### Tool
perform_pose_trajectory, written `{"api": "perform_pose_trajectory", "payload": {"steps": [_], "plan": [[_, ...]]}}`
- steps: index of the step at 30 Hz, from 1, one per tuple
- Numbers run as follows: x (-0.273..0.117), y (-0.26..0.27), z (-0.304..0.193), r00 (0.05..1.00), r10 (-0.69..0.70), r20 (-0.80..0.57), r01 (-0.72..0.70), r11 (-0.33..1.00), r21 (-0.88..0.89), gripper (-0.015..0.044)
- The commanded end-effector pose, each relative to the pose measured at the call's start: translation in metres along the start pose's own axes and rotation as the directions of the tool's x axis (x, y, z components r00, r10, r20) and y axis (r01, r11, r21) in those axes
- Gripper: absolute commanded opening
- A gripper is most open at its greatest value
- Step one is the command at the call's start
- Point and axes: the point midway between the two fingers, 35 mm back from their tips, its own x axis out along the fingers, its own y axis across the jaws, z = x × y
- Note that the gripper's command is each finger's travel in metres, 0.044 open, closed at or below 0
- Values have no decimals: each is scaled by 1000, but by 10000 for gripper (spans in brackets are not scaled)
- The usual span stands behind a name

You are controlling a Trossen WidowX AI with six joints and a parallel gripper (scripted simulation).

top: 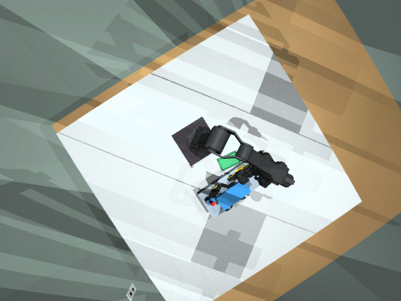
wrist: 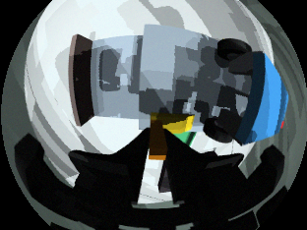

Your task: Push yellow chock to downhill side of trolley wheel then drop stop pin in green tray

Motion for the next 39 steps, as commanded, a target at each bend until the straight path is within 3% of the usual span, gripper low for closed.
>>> {"api": "perform_pose_trajectory", "payload": {"steps": [1,39], "plan": [[-1,-5,0,1000,-1,8,1,1000,-4,0],[0,-26,-1,1000,2,2,-2,1000,-1,0]]}}
